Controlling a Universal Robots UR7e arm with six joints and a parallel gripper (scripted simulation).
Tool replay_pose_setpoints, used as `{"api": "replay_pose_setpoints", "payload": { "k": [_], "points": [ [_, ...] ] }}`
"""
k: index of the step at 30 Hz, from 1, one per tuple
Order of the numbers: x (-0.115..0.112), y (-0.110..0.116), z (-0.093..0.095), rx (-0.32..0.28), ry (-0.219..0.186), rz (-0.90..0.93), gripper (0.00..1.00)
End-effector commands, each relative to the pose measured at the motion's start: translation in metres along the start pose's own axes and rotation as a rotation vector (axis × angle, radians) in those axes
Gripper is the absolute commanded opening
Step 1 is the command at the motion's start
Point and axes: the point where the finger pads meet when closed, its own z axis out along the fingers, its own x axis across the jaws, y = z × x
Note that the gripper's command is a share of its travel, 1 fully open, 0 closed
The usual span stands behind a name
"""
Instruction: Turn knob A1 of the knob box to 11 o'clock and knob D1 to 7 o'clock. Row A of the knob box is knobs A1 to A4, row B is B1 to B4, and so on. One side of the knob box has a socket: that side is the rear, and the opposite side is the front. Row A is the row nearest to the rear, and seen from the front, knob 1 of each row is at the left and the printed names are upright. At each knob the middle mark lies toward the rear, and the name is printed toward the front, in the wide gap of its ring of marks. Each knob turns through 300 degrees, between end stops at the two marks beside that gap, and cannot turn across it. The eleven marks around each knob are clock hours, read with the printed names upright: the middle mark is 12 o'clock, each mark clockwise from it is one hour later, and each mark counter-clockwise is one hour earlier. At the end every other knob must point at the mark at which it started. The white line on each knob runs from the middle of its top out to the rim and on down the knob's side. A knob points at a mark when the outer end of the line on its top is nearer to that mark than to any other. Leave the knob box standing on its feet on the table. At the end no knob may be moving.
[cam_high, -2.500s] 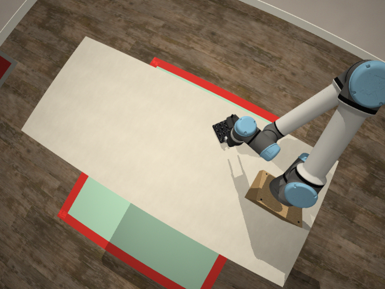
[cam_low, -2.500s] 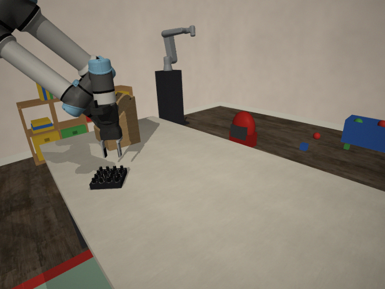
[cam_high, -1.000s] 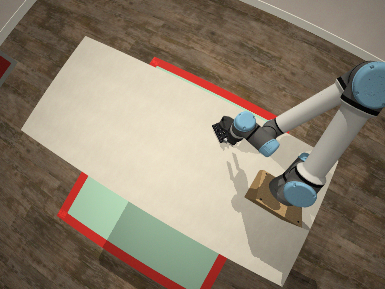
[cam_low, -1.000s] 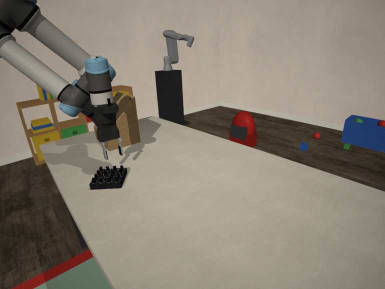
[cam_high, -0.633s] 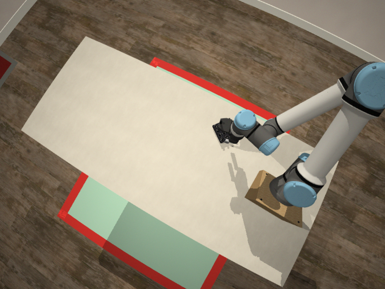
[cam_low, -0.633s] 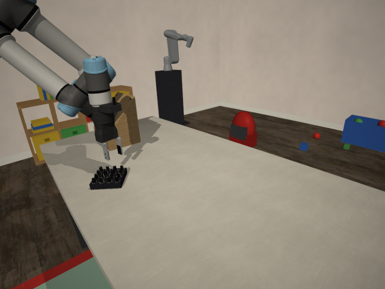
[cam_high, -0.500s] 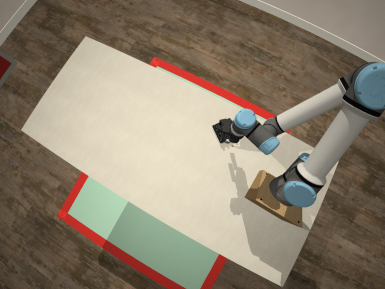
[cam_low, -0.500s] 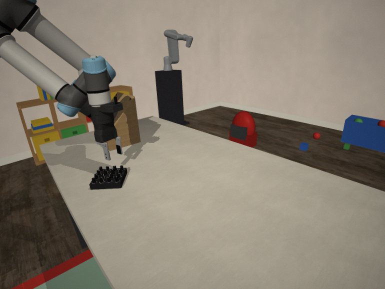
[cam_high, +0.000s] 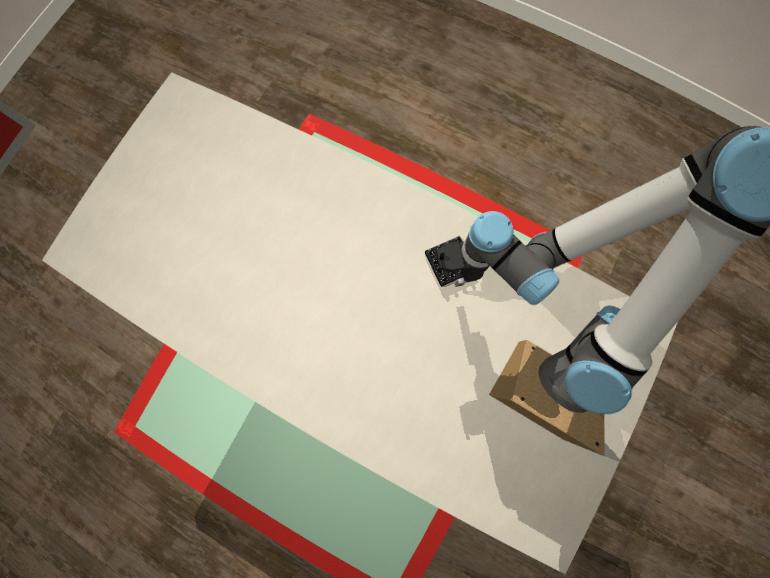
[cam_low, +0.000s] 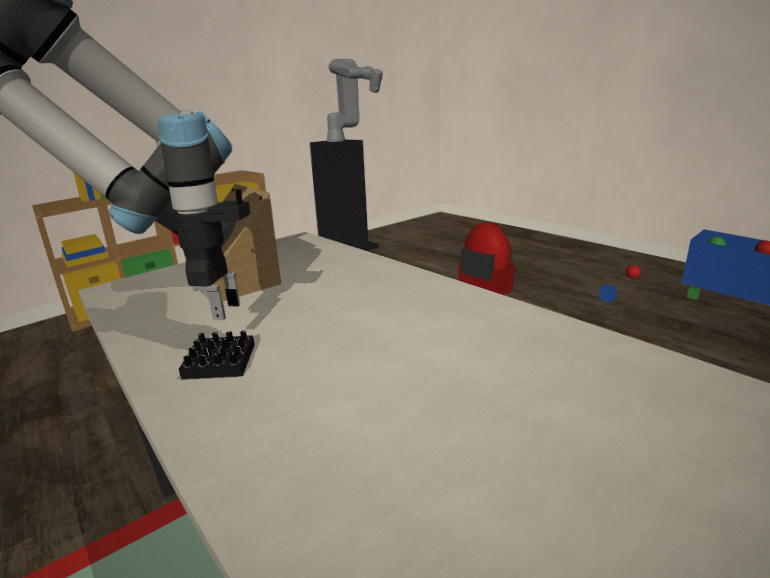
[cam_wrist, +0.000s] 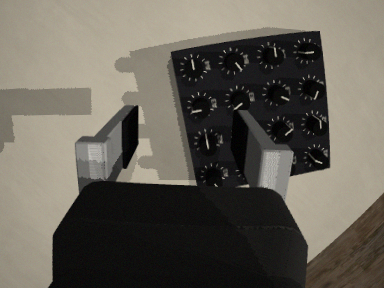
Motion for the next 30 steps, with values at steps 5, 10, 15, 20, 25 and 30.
{"api": "replay_pose_setpoints", "payload": {
  "k": [5, 10, 15, 20, 25, 30],
  "points": [
    [0.001, 0.003, -0.002, 0.011, 0.003, -0.266, 1.00],
    [0.001, 0.005, -0.002, 0.011, 0.004, -0.384, 1.00],
    [0.001, 0.008, -0.003, 0.011, 0.004, -0.518, 1.00],
    [0.002, 0.011, -0.004, 0.010, 0.005, -0.656, 1.00],
    [0.003, 0.014, -0.005, 0.010, 0.006, -0.751, 1.00],
    [0.004, 0.019, -0.006, 0.010, 0.007, -0.906, 1.00]
  ]
}}
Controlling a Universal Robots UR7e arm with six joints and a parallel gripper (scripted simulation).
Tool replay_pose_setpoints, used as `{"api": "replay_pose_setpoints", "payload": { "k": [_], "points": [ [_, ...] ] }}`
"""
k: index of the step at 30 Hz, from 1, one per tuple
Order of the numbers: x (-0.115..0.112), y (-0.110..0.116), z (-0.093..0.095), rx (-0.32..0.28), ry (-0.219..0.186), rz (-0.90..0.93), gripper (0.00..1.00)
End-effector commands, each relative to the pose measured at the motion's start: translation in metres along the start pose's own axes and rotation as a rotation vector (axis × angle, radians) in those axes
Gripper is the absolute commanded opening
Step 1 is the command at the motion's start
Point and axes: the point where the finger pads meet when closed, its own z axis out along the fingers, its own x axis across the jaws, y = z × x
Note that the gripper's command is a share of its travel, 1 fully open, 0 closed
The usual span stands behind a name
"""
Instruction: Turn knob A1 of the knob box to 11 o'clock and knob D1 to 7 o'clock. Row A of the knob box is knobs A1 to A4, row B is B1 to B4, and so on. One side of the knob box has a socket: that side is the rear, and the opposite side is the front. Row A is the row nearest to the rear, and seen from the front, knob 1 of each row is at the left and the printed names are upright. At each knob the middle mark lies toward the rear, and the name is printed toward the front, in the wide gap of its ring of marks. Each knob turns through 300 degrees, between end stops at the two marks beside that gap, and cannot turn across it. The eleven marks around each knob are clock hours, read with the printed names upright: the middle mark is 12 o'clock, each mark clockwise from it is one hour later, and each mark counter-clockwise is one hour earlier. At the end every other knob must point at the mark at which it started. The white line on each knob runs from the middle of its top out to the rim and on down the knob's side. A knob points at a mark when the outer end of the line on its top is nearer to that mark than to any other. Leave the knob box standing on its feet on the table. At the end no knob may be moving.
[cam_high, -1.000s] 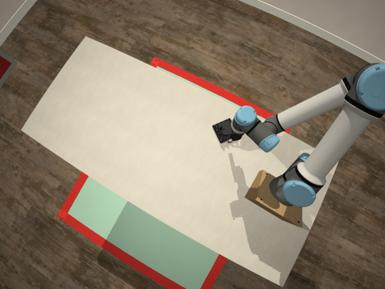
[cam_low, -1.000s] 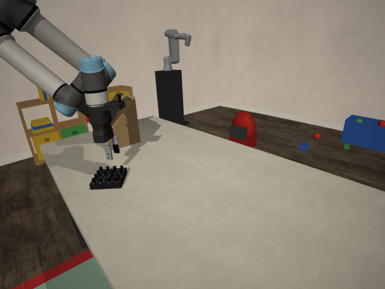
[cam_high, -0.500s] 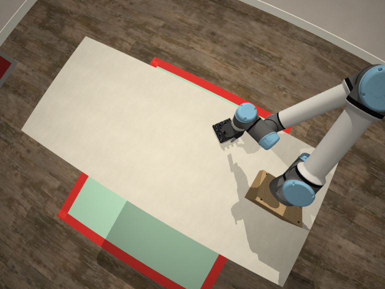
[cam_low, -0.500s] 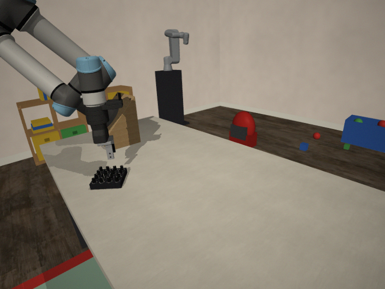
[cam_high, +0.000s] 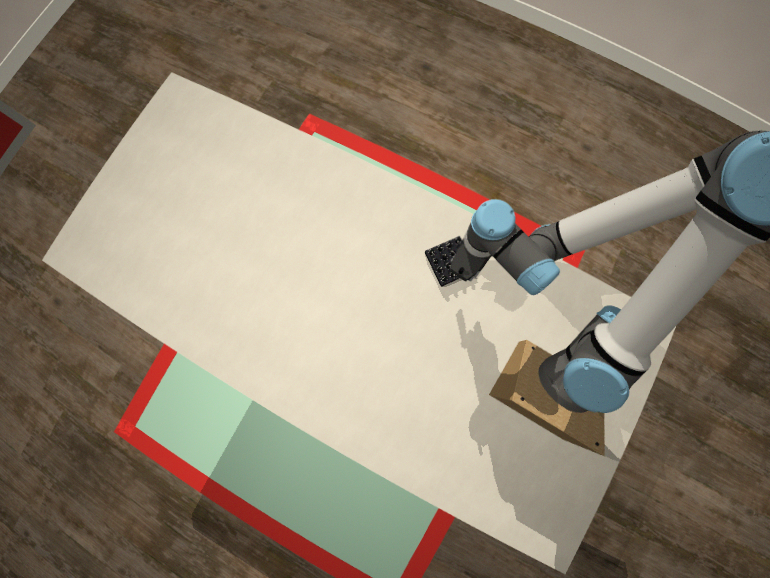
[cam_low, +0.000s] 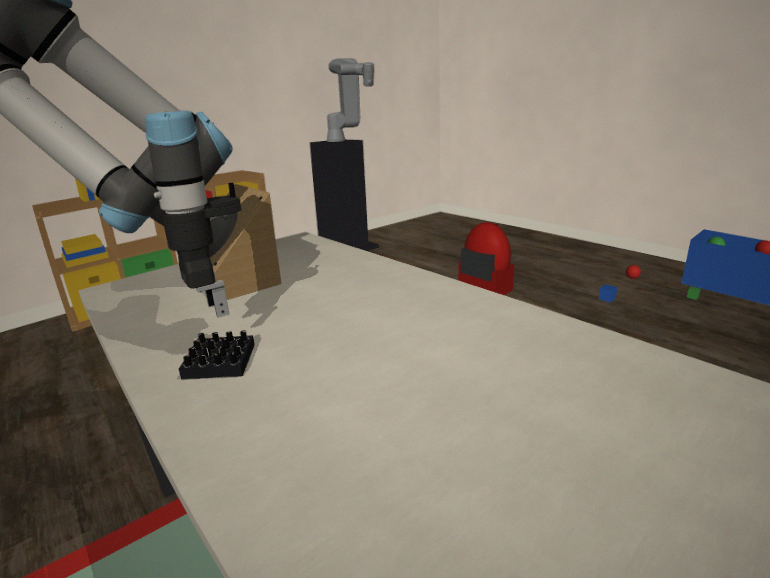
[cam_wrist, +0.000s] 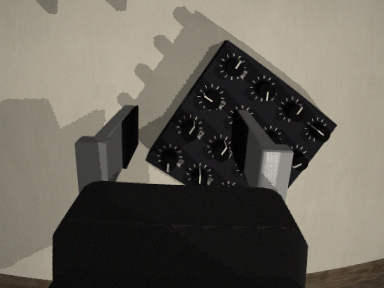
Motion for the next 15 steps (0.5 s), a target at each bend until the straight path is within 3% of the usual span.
{"api": "replay_pose_setpoints", "payload": {
  "k": [1, 15],
  "points": [
    [-0.002, 0.004, -0.001, 0.006, 0.009, -0.156, 1.00],
    [-0.007, 0.016, -0.004, 0.004, 0.010, -0.503, 1.00]
  ]
}}
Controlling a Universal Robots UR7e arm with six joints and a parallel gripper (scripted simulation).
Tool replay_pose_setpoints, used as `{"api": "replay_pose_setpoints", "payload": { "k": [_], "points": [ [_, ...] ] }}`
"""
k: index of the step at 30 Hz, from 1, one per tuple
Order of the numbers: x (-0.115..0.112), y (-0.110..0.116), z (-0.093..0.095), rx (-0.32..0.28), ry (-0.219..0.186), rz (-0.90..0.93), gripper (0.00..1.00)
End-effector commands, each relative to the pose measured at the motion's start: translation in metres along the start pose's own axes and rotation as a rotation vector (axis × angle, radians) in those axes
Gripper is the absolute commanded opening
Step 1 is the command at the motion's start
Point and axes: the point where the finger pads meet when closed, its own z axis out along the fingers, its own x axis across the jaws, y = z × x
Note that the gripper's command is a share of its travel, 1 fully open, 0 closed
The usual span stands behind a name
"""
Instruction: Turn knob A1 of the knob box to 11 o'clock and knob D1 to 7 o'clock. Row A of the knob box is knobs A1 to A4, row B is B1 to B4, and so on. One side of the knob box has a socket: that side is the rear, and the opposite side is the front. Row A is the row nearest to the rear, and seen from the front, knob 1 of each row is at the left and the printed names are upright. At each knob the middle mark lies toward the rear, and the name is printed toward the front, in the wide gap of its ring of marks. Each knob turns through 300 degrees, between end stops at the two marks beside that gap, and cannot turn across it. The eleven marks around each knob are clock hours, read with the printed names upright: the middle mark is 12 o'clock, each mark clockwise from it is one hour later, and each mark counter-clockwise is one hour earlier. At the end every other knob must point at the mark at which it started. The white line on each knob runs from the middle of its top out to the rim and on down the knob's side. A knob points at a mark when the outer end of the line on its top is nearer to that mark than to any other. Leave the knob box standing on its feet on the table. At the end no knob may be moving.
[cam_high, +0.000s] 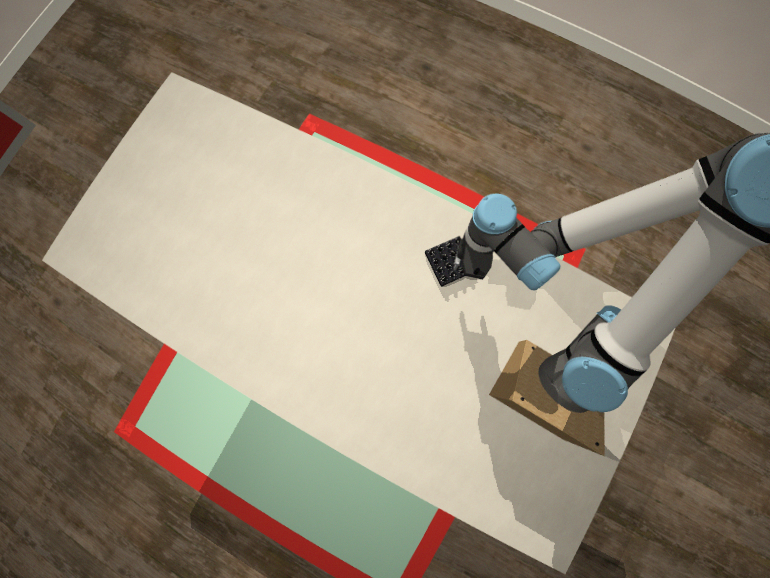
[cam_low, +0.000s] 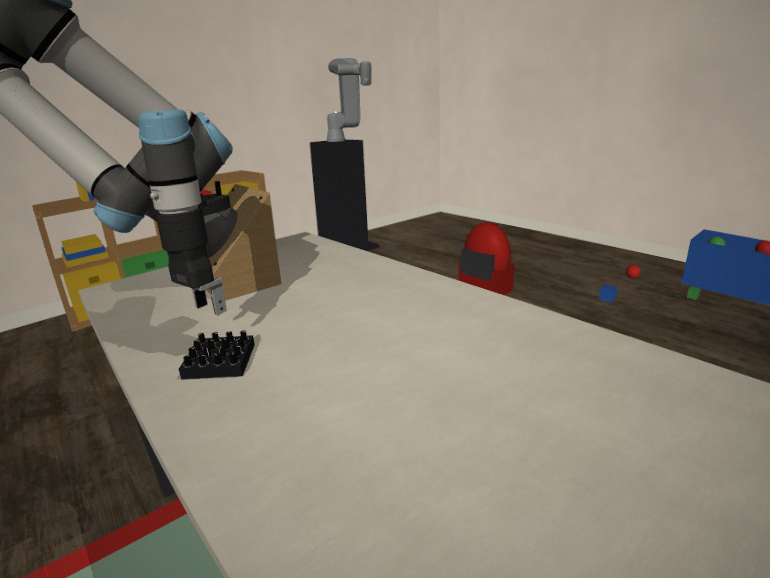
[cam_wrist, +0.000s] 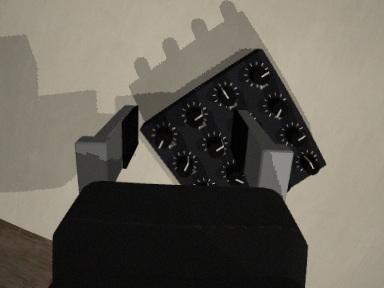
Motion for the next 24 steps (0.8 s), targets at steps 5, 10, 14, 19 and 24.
{"api": "replay_pose_setpoints", "payload": {
  "k": [5, 10, 14, 19, 24],
  "points": [
    [-0.007, 0.008, -0.002, 0.001, 0.010, -0.262, 1.00],
    [-0.010, 0.012, -0.003, 0.000, 0.010, -0.379, 1.00],
    [-0.011, 0.014, -0.003, 0.000, 0.009, -0.420, 1.00],
    [-0.013, 0.017, -0.004, -0.001, 0.009, -0.505, 1.00],
    [-0.014, 0.020, -0.004, -0.001, 0.009, -0.567, 1.00]
  ]
}}
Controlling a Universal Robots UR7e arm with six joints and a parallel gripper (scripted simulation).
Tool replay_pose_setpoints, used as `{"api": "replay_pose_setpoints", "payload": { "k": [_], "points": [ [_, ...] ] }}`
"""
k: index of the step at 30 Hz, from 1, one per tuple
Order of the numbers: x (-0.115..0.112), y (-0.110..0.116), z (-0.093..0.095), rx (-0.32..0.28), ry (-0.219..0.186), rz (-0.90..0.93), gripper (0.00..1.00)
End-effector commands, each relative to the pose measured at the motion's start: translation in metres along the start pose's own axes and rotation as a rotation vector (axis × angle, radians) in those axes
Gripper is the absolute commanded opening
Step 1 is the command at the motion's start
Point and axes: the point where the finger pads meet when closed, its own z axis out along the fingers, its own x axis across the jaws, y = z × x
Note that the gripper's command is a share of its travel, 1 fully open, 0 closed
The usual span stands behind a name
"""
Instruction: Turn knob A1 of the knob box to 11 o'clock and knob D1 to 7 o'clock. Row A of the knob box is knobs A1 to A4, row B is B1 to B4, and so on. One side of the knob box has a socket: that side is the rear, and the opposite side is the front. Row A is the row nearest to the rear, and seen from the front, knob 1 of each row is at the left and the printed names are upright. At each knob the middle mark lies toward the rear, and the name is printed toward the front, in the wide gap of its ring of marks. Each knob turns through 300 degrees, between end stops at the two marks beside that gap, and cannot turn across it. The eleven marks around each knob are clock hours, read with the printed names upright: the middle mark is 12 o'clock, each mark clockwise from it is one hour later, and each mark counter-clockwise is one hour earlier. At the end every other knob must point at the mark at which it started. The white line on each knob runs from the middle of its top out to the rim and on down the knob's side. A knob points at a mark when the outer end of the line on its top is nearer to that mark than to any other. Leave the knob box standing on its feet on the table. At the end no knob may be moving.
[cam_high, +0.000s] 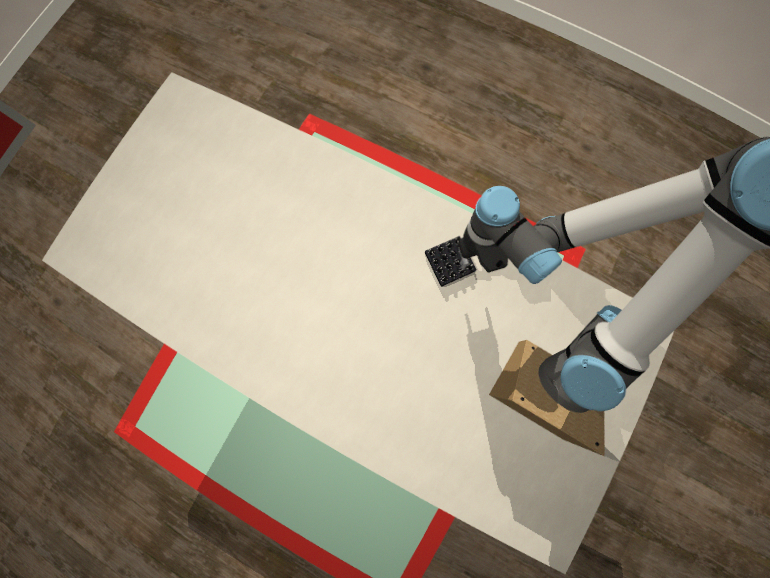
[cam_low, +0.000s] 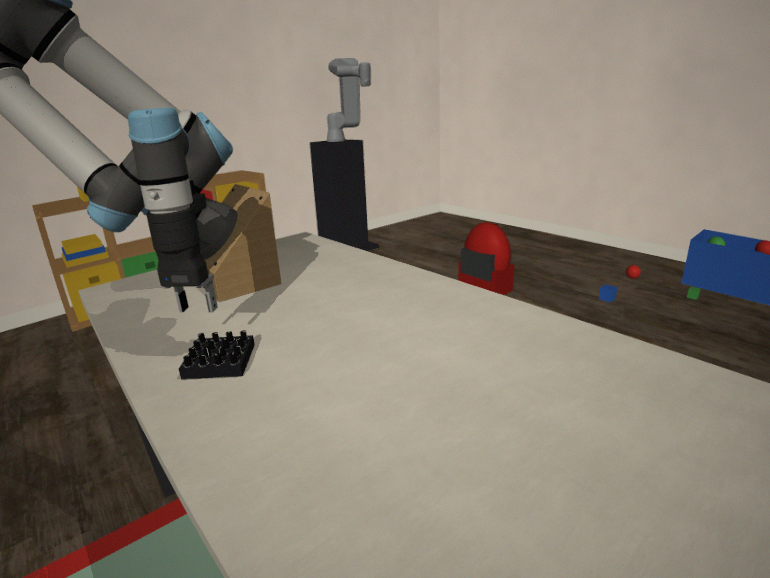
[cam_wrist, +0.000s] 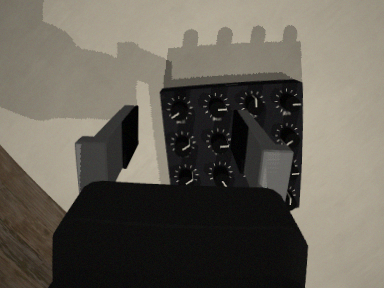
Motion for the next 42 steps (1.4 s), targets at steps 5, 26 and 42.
{"api": "replay_pose_setpoints", "payload": {
  "k": [5, 26, 42],
  "points": [
    [-0.0037, 0.0024, -0.0009, -0.002, 0.004, -0.092, 1.00],
    [-0.0053, 0.0034, -0.0012, -0.002, 0.004, -0.131, 0.46],
    [-0.0053, 0.0034, -0.0012, -0.002, 0.004, -0.131, 0.46]
  ]
}}
